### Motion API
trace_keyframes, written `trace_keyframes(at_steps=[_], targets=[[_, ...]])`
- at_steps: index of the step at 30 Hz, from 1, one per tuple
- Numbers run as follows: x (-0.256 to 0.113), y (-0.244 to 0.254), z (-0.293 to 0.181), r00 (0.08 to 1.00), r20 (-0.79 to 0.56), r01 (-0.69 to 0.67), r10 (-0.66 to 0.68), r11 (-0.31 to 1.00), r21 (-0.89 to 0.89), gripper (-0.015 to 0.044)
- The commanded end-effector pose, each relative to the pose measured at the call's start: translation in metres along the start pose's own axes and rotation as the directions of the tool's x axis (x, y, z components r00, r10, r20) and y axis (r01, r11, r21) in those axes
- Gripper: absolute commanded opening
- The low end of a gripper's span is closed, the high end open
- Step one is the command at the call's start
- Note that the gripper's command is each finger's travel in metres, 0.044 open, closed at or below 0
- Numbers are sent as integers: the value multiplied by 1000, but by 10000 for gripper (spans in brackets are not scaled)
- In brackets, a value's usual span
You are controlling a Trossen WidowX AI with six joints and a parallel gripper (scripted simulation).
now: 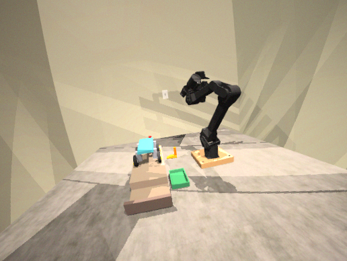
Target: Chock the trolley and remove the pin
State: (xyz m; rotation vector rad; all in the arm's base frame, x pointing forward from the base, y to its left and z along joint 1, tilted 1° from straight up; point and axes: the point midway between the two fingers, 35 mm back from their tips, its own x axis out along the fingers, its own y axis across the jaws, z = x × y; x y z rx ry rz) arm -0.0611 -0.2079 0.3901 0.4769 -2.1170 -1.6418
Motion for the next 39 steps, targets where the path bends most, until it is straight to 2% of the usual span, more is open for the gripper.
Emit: trace_keyframes(at_steps=[1, 4, 8, 13, 18, 24, 29, 34, 39], targets=[[0, 0, -1, 1000, -5, -2, 2, 1000, -15, 374], [-4, 1, -23, 996, -85, -46, 27, 973, -228, 295], [-16, -4, -60, 971, -235, -170, 46, 821, -545, 190], [-36, -17, -104, 906, -423, -379, 20, 487, -787, 190], [-64, -38, -141, 804, -592, -588, -57, 75, -805, 190], [-105, -74, -172, 639, -740, -749, -209, -387, -538, 190], [-143, -108, -184, 479, -796, -748, -370, -647, -149, 190], [-182, -143, -180, 308, -782, -602, -542, -748, 280, 190], [-219, -175, -162, 151, -689, -332, -709, -693, 640, 190]])
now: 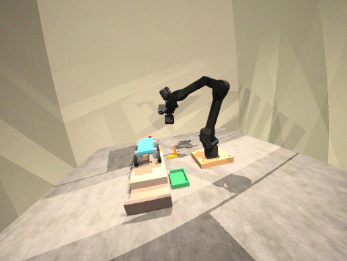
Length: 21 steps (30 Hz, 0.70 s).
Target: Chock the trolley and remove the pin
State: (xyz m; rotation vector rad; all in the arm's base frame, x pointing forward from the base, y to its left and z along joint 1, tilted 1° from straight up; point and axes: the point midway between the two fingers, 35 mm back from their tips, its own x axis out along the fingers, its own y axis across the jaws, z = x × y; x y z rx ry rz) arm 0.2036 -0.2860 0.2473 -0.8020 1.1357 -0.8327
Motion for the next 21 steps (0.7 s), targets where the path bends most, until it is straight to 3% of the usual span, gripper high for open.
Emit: trace_keyframes(at_steps=[1, 5, 10, 18, 21], targets=[[-3, 32, 8, 987, 22, -148, 158, 958, -245, 190], [-14, 71, 12, 935, 21, -292, 354, 802, -521, 190], [-39, 116, 10, 816, -21, -371, 578, 496, -785, 190], [-98, 167, -8, 523, -162, -237, 837, -40, -971, 190], [-111, 173, -12, 459, -195, -183, 867, -122, -976, 190]])
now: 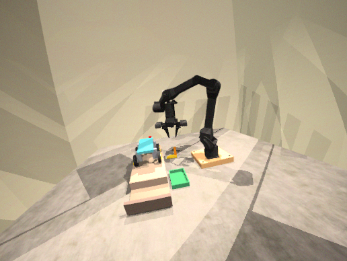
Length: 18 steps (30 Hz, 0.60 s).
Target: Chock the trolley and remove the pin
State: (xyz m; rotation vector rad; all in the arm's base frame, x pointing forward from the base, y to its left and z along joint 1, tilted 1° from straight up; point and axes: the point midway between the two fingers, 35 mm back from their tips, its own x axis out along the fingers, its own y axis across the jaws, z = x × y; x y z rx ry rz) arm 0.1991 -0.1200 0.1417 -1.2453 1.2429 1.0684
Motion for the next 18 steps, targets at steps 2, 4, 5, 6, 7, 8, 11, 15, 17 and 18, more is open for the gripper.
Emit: trace_keyframes(at_steps=[2, 4, 5, 6, 7, 8, 11, 15, 17, 18], targets=[[-1, 5, 10, 998, 54, -32, 37, 996, -79, 190], [-1, 5, 10, 998, 54, -32, 37, 996, -79, 190], [-1, 5, 10, 998, 54, -32, 37, 996, -79, 190], [0, 5, 10, 998, 54, -32, 37, 996, -79, 190], [2, 5, 10, 998, 54, -32, 37, 996, -79, 190], [4, 5, 10, 998, 54, -32, 37, 996, -79, 190], [14, 5, 11, 998, 54, -32, 37, 996, -79, 190], [28, 6, 11, 998, 54, -32, 37, 996, -79, 190], [35, 6, 12, 998, 54, -32, 37, 996, -79, 190], [38, 6, 12, 998, 54, -32, 37, 996, -79, 190]])
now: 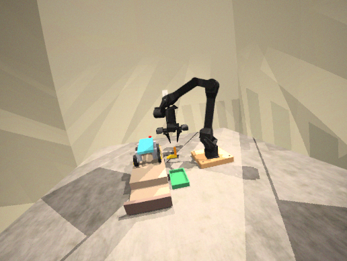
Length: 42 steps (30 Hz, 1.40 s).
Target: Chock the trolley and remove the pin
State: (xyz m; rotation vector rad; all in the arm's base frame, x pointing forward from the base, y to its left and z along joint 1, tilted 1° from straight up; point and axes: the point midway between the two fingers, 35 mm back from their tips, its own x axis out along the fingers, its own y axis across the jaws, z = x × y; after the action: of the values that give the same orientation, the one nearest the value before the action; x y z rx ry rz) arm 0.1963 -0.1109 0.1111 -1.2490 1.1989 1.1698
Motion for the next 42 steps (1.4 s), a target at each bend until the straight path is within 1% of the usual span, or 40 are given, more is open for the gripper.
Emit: trace_keyframes(at_steps=[1, 8, 42], targets=[[12, 0, 1, 1000, 5, -3, 3, 1000, -6, 190], [17, 0, 1, 1000, 5, -3, 3, 1000, -6, 190], [64, 1, 1, 1000, 5, -3, 3, 1000, -6, 190]])
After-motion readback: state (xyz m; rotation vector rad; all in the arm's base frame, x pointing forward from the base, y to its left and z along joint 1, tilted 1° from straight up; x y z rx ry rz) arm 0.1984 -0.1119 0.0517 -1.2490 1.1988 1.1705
